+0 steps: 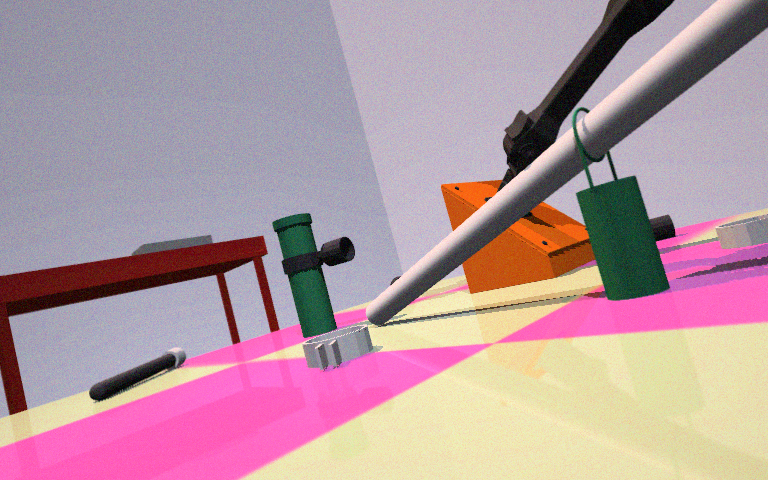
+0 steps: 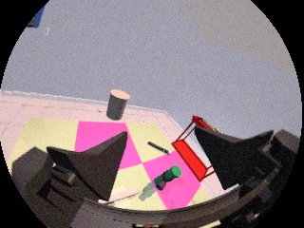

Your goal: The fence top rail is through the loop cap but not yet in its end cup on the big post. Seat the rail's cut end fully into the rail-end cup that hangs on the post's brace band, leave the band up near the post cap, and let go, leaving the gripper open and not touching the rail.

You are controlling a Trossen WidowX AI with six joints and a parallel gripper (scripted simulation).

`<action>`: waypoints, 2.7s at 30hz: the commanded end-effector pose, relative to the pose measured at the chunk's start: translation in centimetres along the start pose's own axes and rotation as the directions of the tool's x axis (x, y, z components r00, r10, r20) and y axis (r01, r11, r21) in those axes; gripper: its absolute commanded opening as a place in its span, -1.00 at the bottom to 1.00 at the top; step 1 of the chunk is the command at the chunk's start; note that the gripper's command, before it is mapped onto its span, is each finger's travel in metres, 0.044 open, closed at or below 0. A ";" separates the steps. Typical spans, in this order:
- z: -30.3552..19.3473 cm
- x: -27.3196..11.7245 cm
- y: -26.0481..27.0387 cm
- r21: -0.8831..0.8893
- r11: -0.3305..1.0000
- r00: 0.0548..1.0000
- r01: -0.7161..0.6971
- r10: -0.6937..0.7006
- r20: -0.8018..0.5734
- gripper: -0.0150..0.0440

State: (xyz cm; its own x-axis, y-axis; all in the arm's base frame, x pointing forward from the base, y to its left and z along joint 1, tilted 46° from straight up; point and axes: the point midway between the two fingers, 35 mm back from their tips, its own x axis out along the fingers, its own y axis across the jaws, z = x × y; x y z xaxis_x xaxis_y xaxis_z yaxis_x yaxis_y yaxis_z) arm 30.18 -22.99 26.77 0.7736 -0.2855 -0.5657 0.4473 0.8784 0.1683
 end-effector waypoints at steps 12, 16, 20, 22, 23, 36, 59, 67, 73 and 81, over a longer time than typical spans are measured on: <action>-19.6 4.1 4.5 0.264 0.816 0.627 -0.514 0.567 -0.534 1.00; -20.9 3.7 5.2 0.327 0.771 0.566 -0.547 0.628 -0.534 1.00; -21.0 3.7 5.1 0.318 0.769 0.565 -0.554 0.628 -0.535 1.00; -21.1 4.0 4.6 0.273 0.761 0.563 -0.589 0.629 -0.536 1.00; -21.2 4.2 4.2 0.237 0.752 0.561 -0.615 0.629 -0.538 1.00; -25.2 8.0 -3.5 -0.488 0.250 0.515 -0.836 0.666 -0.541 1.00; -30.6 9.6 -9.0 -0.849 -0.301 0.469 -0.435 0.729 -0.499 1.00; -33.1 10.3 -7.7 -0.849 -0.301 0.469 -0.435 0.729 -0.498 1.00; -35.7 10.8 -6.1 -0.849 -0.301 0.469 -0.434 0.729 -0.498 1.00; -36.1 11.3 -5.5 -0.849 -0.301 0.470 -0.435 0.728 -0.499 1.00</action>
State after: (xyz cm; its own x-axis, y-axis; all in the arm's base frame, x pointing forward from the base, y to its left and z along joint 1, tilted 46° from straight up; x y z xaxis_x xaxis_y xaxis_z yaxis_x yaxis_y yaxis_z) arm 20.05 -17.76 -9.45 0.4655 0.6920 -0.5518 -0.8509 0.1783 -0.4941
